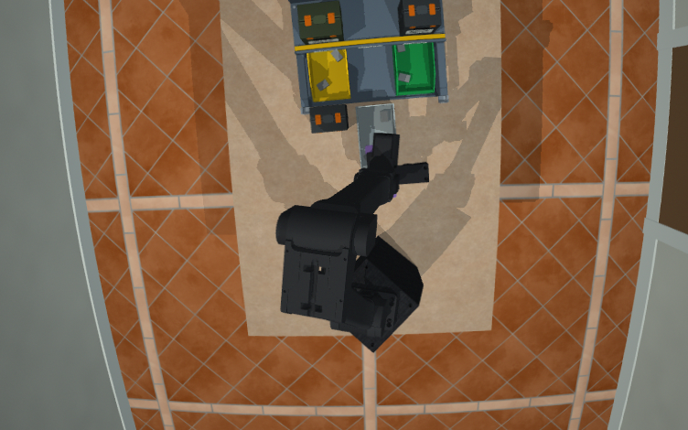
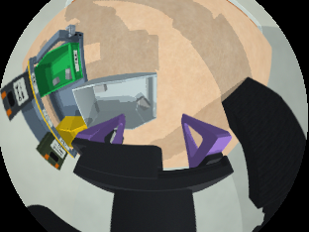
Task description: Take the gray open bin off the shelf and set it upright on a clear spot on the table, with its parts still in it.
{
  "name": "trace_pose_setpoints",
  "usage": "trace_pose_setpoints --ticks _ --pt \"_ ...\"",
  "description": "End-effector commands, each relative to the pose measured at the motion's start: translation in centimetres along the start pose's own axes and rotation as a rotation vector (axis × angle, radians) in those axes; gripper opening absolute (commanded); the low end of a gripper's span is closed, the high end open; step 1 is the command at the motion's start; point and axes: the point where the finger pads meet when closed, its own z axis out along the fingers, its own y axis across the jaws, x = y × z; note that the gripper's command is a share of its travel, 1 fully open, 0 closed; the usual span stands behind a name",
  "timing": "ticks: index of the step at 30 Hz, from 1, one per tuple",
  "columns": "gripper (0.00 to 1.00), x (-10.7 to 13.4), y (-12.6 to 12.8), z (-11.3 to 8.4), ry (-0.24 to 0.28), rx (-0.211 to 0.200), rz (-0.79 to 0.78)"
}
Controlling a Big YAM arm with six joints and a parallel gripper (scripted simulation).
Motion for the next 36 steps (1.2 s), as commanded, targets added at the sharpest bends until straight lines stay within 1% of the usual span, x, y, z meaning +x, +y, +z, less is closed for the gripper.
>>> trace_pose_setpoints --ticks 1,2,3,36 --pt "0.9 -0.23 -0.02 -0.29 0.001 -0.002 -0.005" --pt "0.9 -0.22 -0.23 -0.13 0.002 0.004 -0.003" --pt "0.0 -0.22 -0.24 -0.13 0.002 0.005 -0.003" --pt "0.0 -0.22 -0.24 -0.13 0.002 0.005 -0.003"
